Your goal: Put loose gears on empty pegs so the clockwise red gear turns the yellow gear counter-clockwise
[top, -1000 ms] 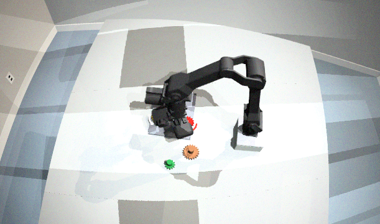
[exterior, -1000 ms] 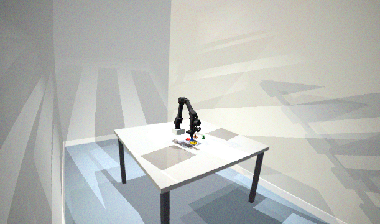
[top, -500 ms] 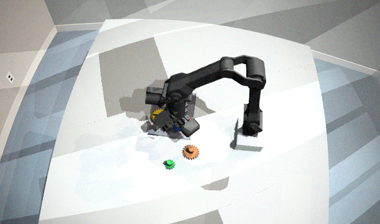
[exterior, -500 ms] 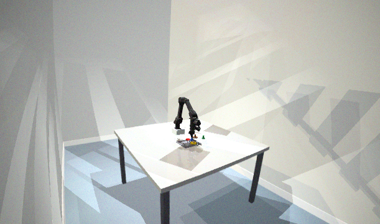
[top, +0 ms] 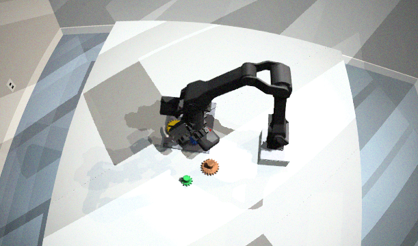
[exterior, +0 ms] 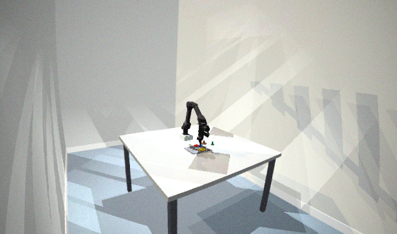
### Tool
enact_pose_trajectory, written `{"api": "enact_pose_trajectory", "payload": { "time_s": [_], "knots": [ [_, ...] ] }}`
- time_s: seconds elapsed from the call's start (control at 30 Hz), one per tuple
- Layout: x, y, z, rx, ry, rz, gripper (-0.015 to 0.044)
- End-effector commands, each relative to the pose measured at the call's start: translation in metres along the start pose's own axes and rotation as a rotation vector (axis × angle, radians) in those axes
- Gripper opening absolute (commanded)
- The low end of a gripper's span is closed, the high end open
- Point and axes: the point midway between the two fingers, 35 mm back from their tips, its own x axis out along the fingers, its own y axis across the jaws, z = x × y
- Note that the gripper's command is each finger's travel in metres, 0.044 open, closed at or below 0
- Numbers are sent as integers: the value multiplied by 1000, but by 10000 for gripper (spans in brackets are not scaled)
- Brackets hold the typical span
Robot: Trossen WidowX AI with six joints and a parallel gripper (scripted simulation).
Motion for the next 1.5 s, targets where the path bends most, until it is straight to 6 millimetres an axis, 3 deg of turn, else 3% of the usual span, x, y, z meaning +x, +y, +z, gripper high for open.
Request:
{"api": "enact_pose_trajectory", "payload": {
  "time_s": [0.0,0.1,0.3,0.4,0.5,0.8,1.1,1.47],
  "knots": [
    [-2,0,0,82,3,-2,140],
    [-11,-1,0,93,3,-2,140],
    [-48,-1,0,140,3,-3,140],
    [-49,0,0,141,3,-3,140],
    [-42,5,14,226,-4,-3,219],
    [-43,59,87,837,-5,6,440],
    [-42,103,121,1192,-3,11,440],
    [-42,106,122,1209,-2,11,440]
  ]
}}
